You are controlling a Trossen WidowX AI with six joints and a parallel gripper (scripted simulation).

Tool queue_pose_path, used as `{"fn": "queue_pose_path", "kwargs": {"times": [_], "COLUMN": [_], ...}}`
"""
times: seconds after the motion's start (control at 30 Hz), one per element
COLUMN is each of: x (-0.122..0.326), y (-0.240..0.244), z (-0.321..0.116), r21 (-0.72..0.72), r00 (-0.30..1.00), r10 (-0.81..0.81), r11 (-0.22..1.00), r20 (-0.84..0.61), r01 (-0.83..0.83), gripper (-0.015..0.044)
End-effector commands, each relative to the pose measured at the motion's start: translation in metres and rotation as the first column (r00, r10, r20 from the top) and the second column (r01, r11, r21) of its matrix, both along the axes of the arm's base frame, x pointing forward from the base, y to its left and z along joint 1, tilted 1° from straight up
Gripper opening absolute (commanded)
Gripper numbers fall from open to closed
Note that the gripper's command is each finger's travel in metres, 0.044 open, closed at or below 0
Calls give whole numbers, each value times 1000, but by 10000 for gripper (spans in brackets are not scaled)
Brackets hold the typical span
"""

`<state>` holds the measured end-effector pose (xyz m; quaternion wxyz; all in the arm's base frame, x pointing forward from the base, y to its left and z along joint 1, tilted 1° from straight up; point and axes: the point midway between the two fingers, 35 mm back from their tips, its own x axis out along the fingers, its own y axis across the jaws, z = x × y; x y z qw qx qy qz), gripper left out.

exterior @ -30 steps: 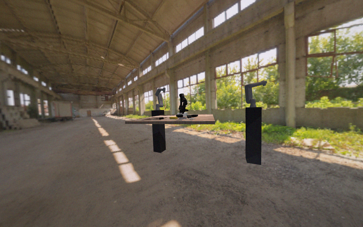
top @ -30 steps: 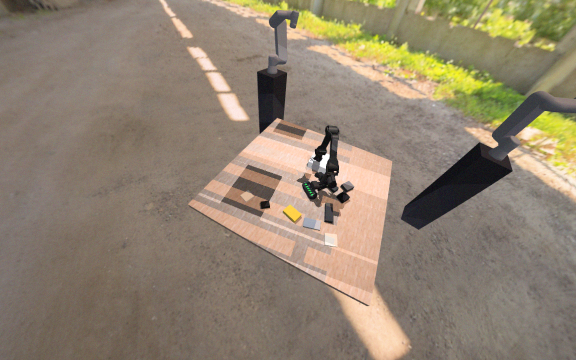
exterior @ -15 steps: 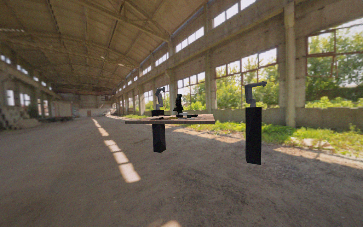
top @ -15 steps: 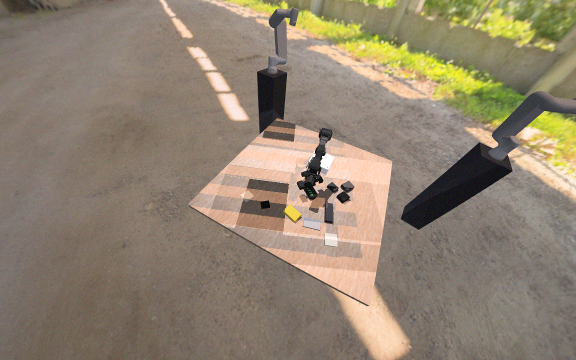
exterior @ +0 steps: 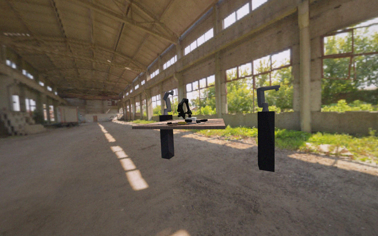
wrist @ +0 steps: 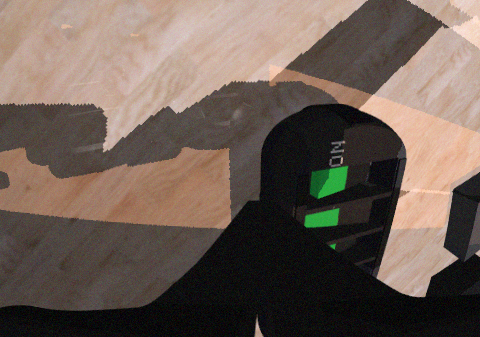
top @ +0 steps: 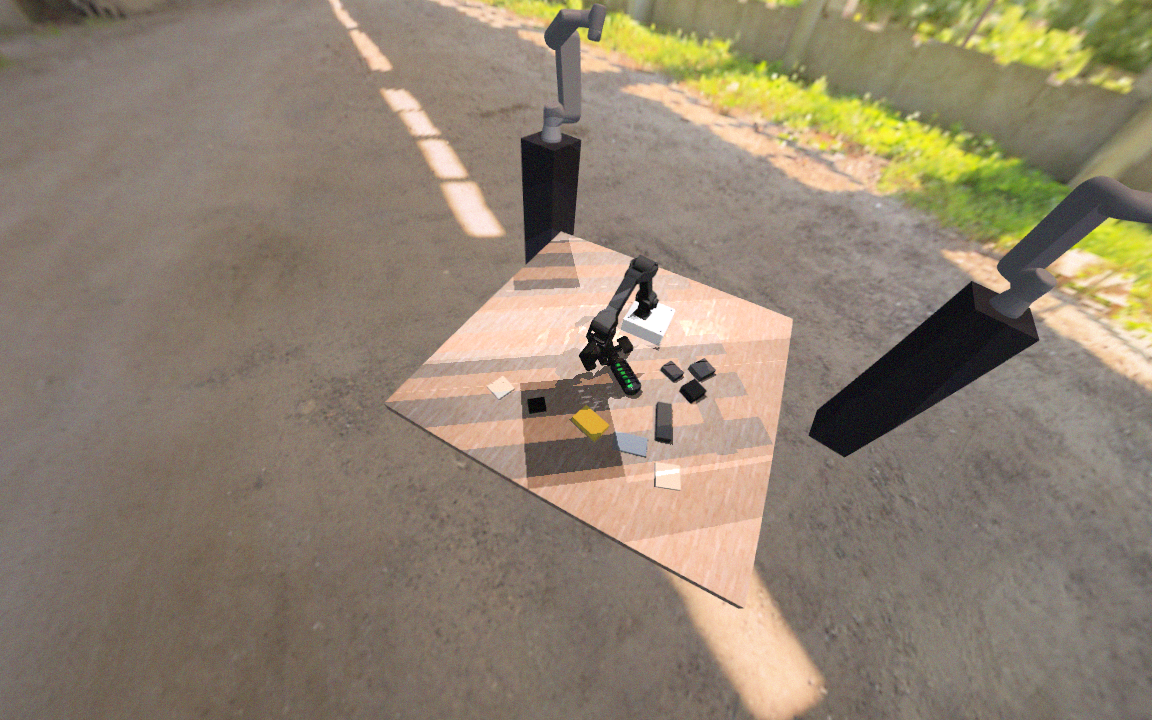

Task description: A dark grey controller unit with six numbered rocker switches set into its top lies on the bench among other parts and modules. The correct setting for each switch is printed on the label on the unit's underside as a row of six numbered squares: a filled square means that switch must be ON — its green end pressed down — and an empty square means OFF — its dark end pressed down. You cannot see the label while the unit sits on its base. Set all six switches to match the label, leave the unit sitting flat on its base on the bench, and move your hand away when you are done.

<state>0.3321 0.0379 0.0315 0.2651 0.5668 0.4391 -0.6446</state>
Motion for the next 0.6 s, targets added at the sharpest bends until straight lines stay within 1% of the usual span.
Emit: {"fn": "queue_pose_path", "kwargs": {"times": [0.0, 0.27, 0.57], "x": [2, 0, -28], "y": [1, 2, 19], "z": [0, 2, 21], "r21": [11, -1, -71], "r00": [1000, 1000, 990], "r10": [8, 6, 1], "r11": [1000, 1000, 997], "r20": [-6, 8, 142], "r01": [-8, -6, 9], "gripper": [0, 0, 0]}}
